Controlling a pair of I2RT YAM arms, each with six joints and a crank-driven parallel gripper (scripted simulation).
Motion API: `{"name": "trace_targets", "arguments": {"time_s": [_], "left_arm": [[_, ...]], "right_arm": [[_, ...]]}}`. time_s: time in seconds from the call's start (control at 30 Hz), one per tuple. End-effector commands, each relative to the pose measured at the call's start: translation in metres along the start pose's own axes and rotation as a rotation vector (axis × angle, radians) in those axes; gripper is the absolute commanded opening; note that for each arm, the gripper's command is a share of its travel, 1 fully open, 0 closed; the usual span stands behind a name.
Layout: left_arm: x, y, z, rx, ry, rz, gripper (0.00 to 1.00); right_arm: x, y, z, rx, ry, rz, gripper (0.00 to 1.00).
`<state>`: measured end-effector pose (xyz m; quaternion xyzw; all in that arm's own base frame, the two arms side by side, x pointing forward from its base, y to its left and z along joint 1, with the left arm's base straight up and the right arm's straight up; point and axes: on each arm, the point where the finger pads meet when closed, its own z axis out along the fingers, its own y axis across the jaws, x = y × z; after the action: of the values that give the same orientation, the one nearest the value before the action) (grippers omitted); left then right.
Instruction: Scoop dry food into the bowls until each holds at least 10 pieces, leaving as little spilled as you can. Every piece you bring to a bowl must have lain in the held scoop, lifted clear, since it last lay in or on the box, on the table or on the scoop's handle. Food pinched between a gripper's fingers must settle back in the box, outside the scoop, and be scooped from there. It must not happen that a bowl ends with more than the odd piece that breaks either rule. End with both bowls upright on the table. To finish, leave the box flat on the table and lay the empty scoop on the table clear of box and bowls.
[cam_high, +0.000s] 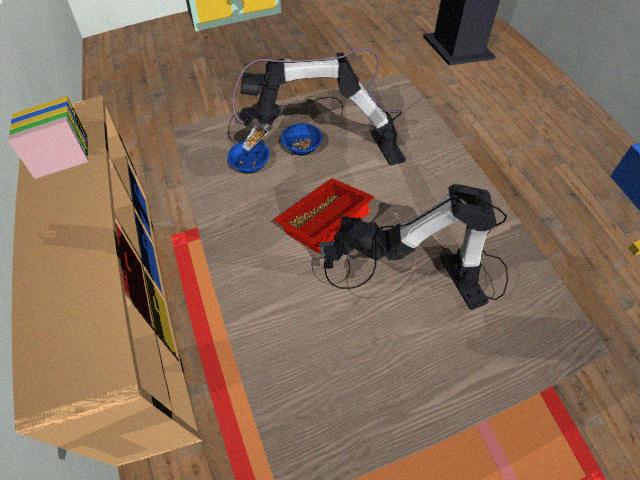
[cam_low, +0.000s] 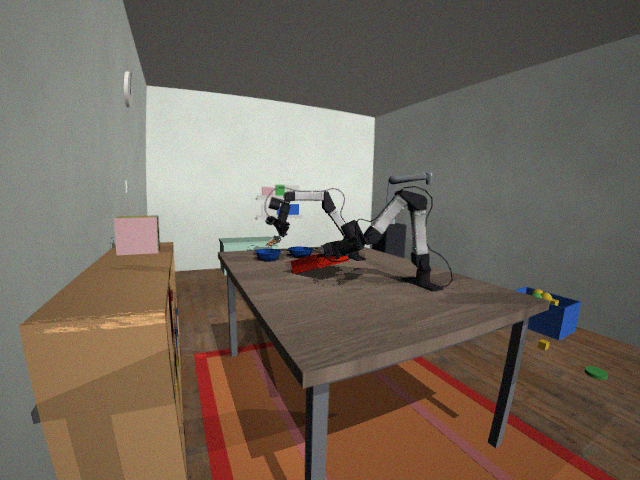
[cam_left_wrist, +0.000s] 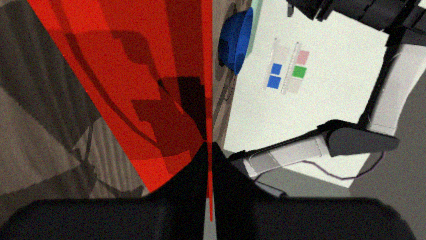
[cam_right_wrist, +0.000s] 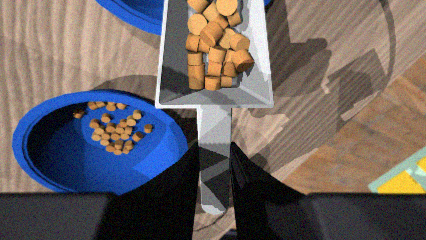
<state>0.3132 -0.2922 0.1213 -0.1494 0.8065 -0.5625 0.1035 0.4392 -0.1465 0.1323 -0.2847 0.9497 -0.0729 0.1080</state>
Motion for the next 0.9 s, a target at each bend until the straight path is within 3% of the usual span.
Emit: {"name": "trace_targets", "arguments": {"time_s": [0.0,0.17,0.23,0.43,0.87], "left_arm": [[-0.007,-0.043,-0.006,0.1,-0.018,0.11,0.0],[-0.007,-0.043,-0.006,0.1,-0.018,0.11,0.0],[-0.007,-0.043,-0.006,0.1,-0.018,0.11,0.0],[-0.007,-0.043,-0.006,0.1,-0.018,0.11,0.0],[-0.007,-0.043,-0.006,0.1,-0.018,0.11,0.0]], "right_arm": [[-0.014,-0.013,-0.017,0.071,-0.028,-0.069,0.0],[-0.016,-0.015,-0.011,0.077,-0.012,-0.114,0.0],[-0.02,-0.019,-0.028,0.111,-0.034,-0.128,0.0],[-0.025,-0.027,-0.04,0.164,-0.032,-0.208,0.0],[-0.031,-0.038,-0.05,0.228,-0.01,-0.336,0.0]]}}
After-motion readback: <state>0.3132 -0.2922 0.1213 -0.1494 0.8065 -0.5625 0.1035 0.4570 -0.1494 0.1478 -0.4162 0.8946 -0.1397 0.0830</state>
